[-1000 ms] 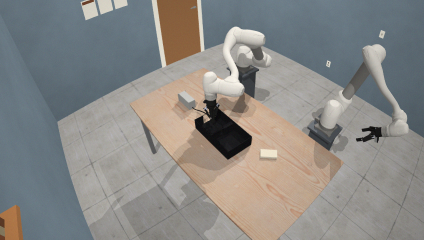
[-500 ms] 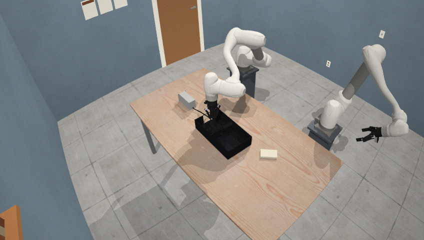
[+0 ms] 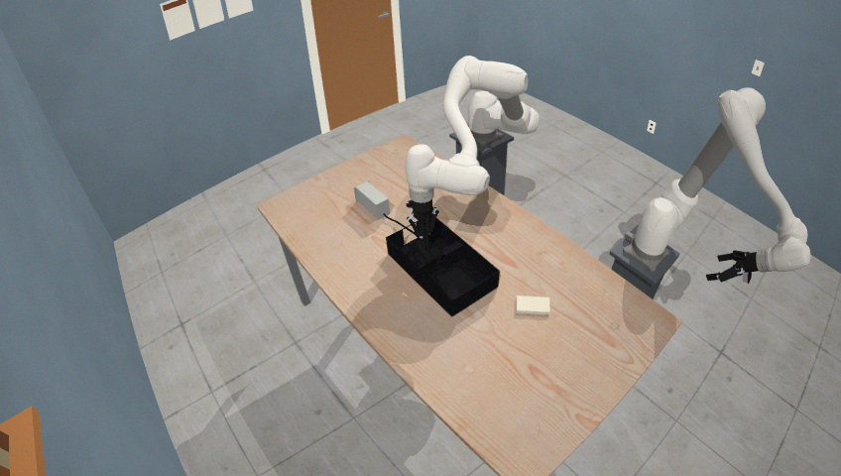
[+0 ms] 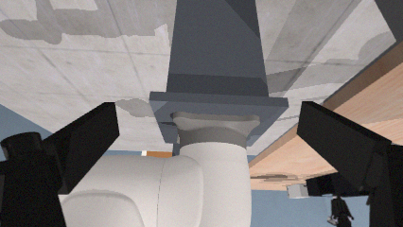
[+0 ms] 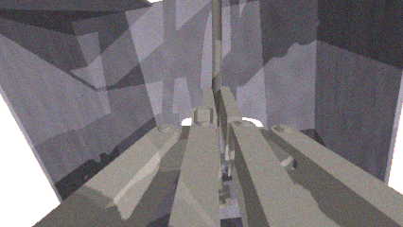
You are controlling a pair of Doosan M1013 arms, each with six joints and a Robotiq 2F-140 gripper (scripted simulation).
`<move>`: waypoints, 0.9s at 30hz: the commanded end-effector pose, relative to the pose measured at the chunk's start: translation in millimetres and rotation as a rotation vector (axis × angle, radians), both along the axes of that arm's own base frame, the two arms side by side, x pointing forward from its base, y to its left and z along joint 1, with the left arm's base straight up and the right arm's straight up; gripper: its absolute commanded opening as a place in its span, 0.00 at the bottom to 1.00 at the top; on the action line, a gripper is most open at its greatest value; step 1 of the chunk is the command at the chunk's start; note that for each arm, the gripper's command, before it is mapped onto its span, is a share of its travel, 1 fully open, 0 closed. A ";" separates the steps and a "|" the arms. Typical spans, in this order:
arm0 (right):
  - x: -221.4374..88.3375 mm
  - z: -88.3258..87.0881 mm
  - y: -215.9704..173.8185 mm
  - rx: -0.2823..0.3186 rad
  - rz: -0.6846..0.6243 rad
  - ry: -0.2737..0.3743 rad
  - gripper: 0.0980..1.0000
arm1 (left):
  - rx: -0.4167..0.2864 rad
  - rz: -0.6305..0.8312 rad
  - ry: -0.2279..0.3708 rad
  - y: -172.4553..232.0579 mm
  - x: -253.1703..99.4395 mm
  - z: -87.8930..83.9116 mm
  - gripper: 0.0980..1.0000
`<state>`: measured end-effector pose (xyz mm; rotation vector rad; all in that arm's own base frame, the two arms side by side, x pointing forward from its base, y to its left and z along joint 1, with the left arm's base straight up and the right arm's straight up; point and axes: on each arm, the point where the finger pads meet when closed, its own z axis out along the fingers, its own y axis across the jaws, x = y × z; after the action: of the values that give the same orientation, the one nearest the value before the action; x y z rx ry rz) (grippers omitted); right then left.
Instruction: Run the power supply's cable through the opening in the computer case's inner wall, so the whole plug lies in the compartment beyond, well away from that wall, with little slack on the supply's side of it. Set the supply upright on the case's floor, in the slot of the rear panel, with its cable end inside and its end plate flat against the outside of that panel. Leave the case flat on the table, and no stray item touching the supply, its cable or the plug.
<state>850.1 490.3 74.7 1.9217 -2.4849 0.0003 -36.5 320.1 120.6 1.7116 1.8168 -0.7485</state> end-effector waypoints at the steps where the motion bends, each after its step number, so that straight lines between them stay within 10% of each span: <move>1: 0.4 1.5 2.0 0.001 0.000 -0.001 0.00 | 0.001 0.000 0.000 0.3 -0.1 0.3 1.00; 27: 1.0 1.5 11.1 0.001 0.000 -0.001 0.00 | 0.001 0.000 0.000 0.3 -0.1 0.3 1.00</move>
<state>850.8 500.8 74.8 1.9219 -2.4848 0.0003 -36.5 320.1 120.6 1.7116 1.8168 -0.7485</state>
